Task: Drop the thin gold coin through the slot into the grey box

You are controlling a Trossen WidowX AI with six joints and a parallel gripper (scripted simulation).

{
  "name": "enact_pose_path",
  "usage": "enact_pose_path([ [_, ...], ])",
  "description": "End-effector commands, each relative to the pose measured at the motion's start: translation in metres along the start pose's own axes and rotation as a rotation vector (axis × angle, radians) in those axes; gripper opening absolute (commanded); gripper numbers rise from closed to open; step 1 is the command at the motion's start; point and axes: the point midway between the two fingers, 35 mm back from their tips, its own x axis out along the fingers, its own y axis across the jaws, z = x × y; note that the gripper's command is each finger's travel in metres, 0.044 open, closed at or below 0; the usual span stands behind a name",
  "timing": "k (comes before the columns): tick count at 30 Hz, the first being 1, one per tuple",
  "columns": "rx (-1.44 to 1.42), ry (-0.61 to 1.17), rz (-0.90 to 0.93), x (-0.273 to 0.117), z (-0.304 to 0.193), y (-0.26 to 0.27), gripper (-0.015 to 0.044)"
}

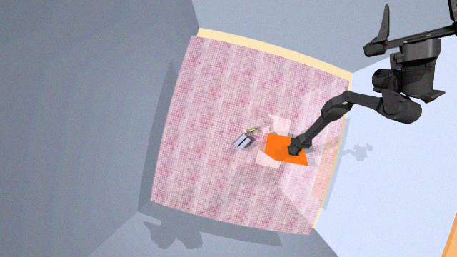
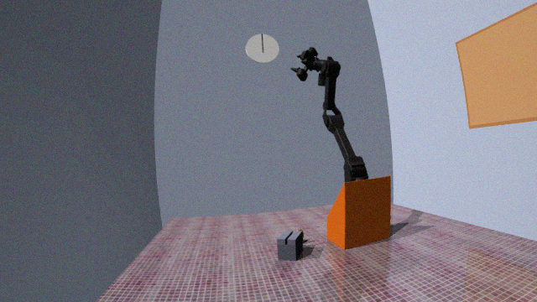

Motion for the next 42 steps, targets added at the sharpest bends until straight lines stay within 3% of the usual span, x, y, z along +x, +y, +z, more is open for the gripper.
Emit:
enact_pose_path([
  [1, -0.003, 0.000, -0.002, 0.000, 0.001, 0.000, 0.0374],
  [9, -0.271, -0.040, -0.094, -0.003, 0.053, -0.002, 0.0164],
  [21, -0.788, -0.132, -0.198, -0.001, 0.129, 0.019, 0.0161],
  [26, -1.168, -0.213, -0.311, -0.005, 0.184, 0.042, 0.0161],
  [34, -1.797, -0.376, -0.531, -0.018, 0.267, 0.117, 0.0161],
  [42, -2.371, -0.591, -0.828, -0.042, 0.322, 0.225, 0.0161],
])
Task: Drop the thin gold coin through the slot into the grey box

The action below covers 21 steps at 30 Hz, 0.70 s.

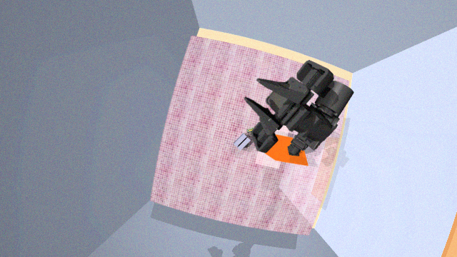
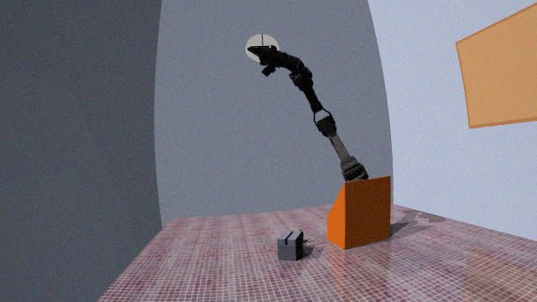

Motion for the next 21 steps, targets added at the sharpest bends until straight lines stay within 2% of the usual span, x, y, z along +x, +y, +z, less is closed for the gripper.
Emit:
enact_pose_path([
  [1, -0.334, -0.044, -0.174, 0.009, 0.037, -0.061, 0.0161],
  [6, -0.701, -0.053, -0.398, 0.007, 0.088, -0.127, 0.0161],
  [11, -1.044, -0.019, -0.656, -0.011, 0.147, -0.187, 0.0161],
  [16, -1.347, 0.071, -0.939, -0.046, 0.209, -0.237, 0.0161],
  [21, -1.599, 0.235, -1.245, -0.097, 0.270, -0.274, 0.0161],
])
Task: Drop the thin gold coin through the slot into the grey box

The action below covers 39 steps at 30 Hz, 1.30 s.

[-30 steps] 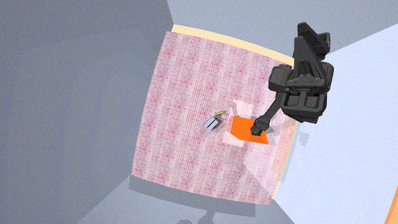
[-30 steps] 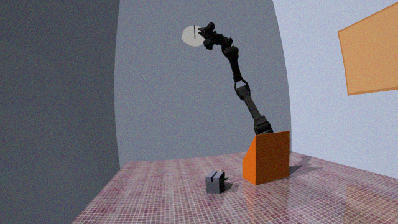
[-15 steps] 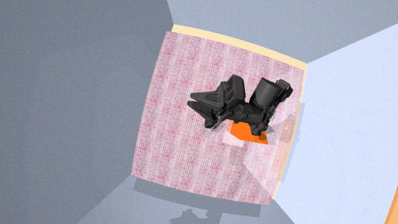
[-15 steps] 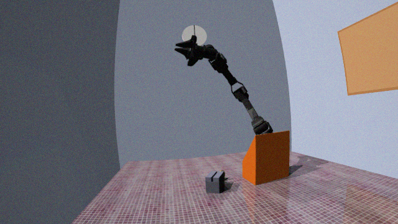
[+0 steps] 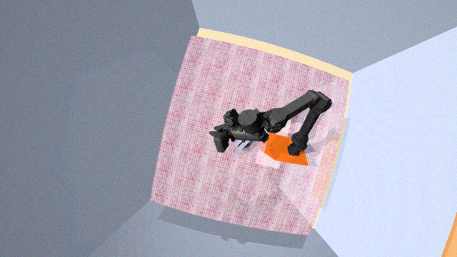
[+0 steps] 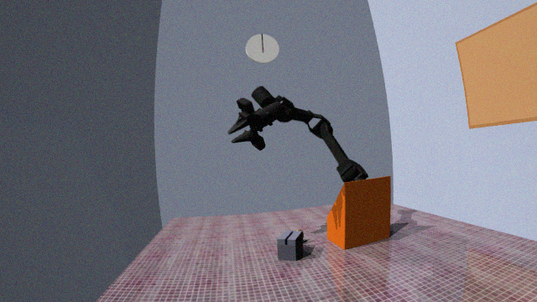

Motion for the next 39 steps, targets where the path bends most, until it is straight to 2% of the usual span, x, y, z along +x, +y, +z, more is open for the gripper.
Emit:
enact_pose_path([
  [1, -0.293, 0.159, -0.168, 0.017, -0.041, -0.064, 0.0161],
  [8, -0.737, 0.512, -0.355, 0.011, -0.102, -0.170, 0.0161],
  [17, -1.193, 1.070, -0.401, -0.050, -0.154, -0.287, 0.0161],
  [29, -1.201, 1.082, -0.399, -0.050, -0.160, -0.286, 0.0161],
  [34, -1.202, 1.082, -0.400, -0.035, -0.175, -0.311, 0.0161],
  [39, -1.202, 1.082, -0.401, -0.033, -0.176, -0.313, 0.0161],
])
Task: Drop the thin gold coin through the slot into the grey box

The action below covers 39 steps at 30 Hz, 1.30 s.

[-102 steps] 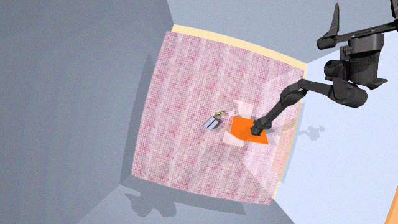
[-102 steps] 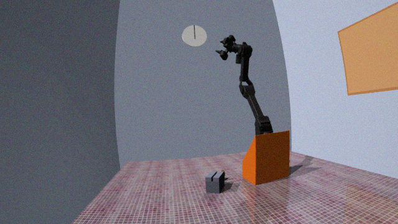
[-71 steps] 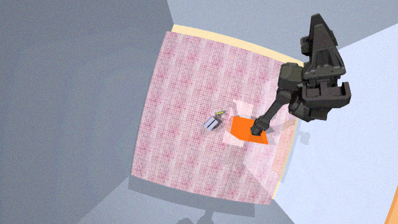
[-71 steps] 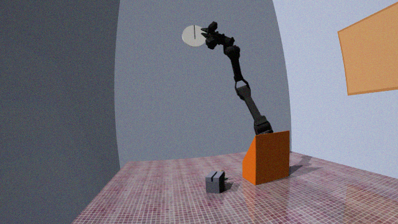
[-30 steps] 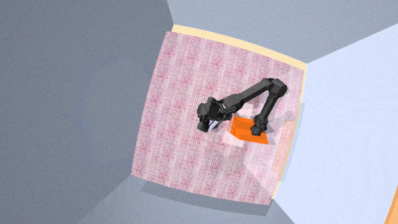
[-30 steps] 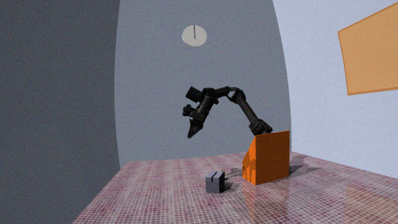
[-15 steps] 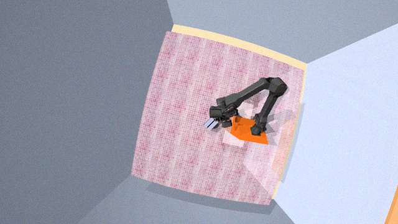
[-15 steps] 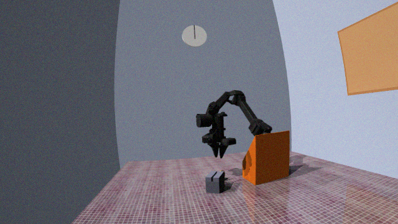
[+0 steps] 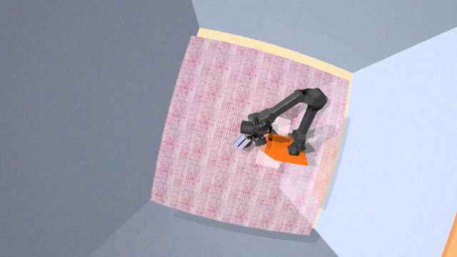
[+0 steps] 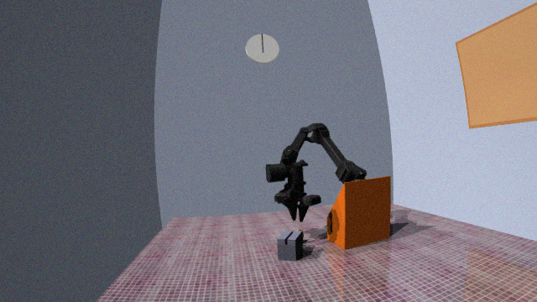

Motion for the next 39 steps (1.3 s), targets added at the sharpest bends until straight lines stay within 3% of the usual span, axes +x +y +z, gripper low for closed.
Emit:
enact_pose_path([
  [1, -0.002, -0.003, -0.007, 0.009, 0.000, 0.000, 0.0161],
  [39, -0.003, -0.002, -0.008, 0.072, 0.000, 0.001, 0.0161],
])
